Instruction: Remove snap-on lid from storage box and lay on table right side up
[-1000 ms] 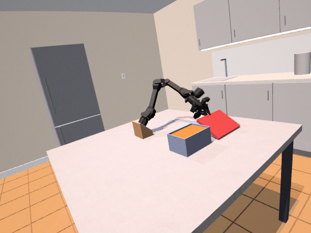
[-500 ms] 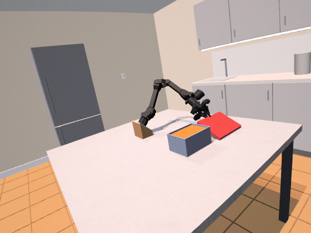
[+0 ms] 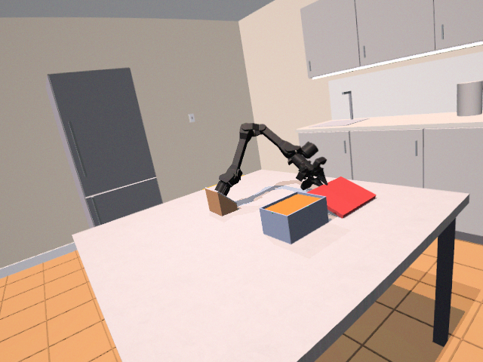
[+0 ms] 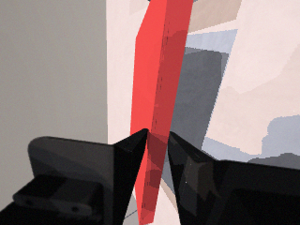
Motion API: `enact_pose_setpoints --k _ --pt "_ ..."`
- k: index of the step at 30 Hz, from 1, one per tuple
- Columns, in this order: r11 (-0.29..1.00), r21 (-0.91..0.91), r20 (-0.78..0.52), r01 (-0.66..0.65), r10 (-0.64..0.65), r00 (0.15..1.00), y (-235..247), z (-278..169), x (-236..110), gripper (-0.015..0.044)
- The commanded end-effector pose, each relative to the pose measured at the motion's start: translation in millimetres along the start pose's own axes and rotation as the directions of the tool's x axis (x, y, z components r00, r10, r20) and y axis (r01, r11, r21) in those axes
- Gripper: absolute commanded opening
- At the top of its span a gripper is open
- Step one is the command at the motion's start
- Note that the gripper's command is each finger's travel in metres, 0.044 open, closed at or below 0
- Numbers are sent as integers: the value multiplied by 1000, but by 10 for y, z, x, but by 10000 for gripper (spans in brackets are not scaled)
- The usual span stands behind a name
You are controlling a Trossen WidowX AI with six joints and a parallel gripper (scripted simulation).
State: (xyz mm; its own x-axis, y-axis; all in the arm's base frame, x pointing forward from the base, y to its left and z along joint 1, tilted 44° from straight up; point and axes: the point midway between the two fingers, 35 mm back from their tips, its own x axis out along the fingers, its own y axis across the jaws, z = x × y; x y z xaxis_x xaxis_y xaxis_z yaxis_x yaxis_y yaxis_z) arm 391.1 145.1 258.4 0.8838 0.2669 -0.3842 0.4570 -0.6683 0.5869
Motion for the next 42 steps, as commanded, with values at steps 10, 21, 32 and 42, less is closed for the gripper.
enact_pose_setpoints --k 10,21,32,42 --pt "1000 2 11 21 -21 1000 -36 -11 29 79" --pt "1000 3 13 25 -25 1000 -66 1 11 327" --pt "1000 4 14 26 -26 1000 -205 2 -158 440" --pt "1000 5 14 27 -27 1000 -329 0 -314 440"
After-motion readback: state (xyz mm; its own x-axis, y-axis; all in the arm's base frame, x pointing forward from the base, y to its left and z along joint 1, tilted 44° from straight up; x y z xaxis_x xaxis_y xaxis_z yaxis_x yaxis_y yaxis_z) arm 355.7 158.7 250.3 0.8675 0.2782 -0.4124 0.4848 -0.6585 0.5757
